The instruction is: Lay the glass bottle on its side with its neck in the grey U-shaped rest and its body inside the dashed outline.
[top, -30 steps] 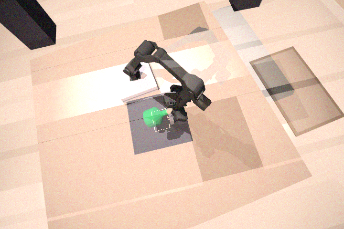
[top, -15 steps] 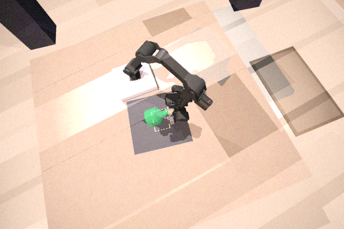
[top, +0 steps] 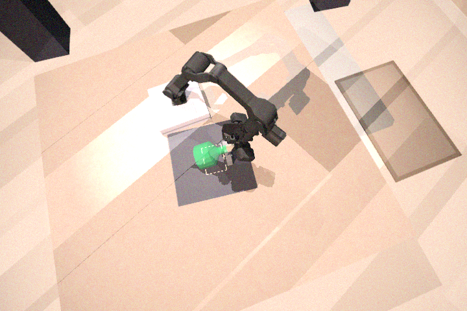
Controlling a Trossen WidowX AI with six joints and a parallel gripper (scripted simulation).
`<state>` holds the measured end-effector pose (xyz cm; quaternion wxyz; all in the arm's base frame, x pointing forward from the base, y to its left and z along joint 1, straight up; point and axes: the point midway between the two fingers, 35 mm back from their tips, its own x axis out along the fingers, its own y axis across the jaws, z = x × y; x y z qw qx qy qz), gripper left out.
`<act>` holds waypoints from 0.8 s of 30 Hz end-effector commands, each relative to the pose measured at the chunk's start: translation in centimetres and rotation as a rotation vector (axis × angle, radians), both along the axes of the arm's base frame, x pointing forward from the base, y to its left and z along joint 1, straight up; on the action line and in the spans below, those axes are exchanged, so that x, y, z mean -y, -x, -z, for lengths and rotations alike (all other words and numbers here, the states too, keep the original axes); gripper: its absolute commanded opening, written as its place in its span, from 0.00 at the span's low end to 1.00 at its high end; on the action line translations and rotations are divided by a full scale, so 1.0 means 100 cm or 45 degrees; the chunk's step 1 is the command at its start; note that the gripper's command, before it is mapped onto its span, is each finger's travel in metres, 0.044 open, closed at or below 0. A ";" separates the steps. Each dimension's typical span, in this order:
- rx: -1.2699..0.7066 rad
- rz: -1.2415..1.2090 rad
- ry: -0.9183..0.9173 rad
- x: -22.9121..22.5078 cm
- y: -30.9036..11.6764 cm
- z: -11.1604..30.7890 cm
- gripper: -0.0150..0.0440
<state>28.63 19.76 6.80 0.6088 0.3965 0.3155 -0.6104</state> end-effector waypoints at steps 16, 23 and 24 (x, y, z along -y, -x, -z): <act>0.002 -0.009 -0.002 -0.006 0.000 0.012 0.46; 0.003 -0.015 -0.004 -0.008 0.001 0.015 0.46; 0.004 -0.016 -0.004 -0.009 0.001 0.016 0.46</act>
